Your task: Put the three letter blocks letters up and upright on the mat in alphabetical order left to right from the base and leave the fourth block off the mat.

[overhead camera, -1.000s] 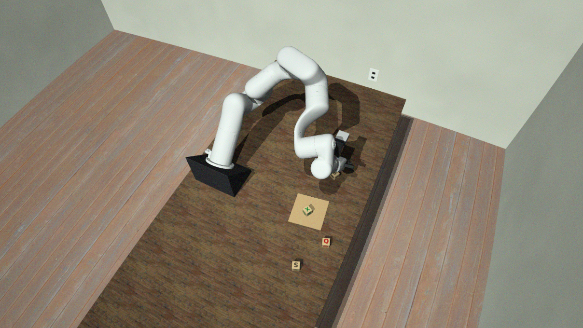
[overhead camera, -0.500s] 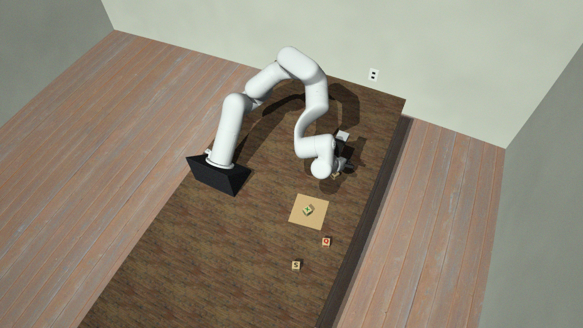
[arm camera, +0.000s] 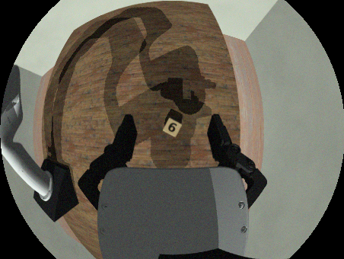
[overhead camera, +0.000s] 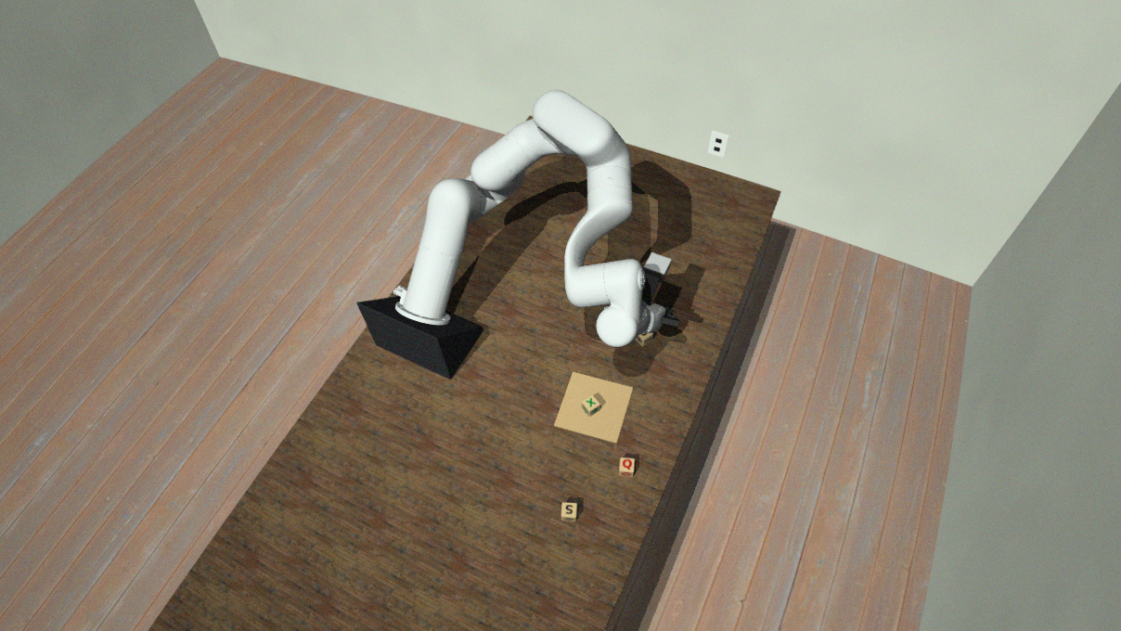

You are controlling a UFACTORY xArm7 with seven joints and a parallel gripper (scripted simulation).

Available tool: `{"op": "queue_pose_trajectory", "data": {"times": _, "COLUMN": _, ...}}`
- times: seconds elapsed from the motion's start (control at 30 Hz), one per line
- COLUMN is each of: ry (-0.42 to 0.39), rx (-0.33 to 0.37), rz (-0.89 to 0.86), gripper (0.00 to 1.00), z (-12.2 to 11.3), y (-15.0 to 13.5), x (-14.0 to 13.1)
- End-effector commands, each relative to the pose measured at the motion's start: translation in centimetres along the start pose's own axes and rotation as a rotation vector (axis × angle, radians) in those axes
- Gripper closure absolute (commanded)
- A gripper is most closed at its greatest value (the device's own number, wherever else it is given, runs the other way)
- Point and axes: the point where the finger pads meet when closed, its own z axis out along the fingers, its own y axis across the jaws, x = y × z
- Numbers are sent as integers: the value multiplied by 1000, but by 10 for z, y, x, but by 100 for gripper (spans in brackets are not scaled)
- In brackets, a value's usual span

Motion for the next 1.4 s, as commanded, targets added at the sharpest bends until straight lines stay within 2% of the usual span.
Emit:
{"op": "queue_pose_trajectory", "data": {"times": 0.0, "ry": -16, "rx": -4, "rz": -9, "gripper": 0, "z": -26, "y": 3, "x": -20}}
{"op": "queue_pose_trajectory", "data": {"times": 0.03, "ry": -25, "rx": -3, "rz": -11, "gripper": 0, "z": -46, "y": 3, "x": -38}}
{"op": "queue_pose_trajectory", "data": {"times": 0.07, "ry": -25, "rx": -3, "rz": -11, "gripper": 0, "z": -46, "y": 3, "x": -38}}
{"op": "queue_pose_trajectory", "data": {"times": 0.1, "ry": -29, "rx": -3, "rz": -12, "gripper": 0, "z": -65, "y": 1, "x": -54}}
{"op": "queue_pose_trajectory", "data": {"times": 0.17, "ry": -30, "rx": -3, "rz": -12, "gripper": 0, "z": -69, "y": 0, "x": -58}}
{"op": "queue_pose_trajectory", "data": {"times": 0.23, "ry": -27, "rx": -1, "rz": -9, "gripper": 0, "z": -109, "y": -12, "x": -94}}
{"op": "queue_pose_trajectory", "data": {"times": 0.3, "ry": -25, "rx": -1, "rz": -9, "gripper": 0, "z": -115, "y": -14, "x": -99}}
{"op": "queue_pose_trajectory", "data": {"times": 0.33, "ry": -17, "rx": -1, "rz": -6, "gripper": 0, "z": -133, "y": -23, "x": -116}}
{"op": "queue_pose_trajectory", "data": {"times": 0.37, "ry": -17, "rx": -1, "rz": -6, "gripper": 0, "z": -133, "y": -23, "x": -116}}
{"op": "queue_pose_trajectory", "data": {"times": 0.43, "ry": -2, "rx": -2, "rz": -3, "gripper": 0, "z": -154, "y": -36, "x": -137}}
{"op": "queue_pose_trajectory", "data": {"times": 1.37, "ry": 2, "rx": -2, "rz": -2, "gripper": 0, "z": -158, "y": -39, "x": -141}}
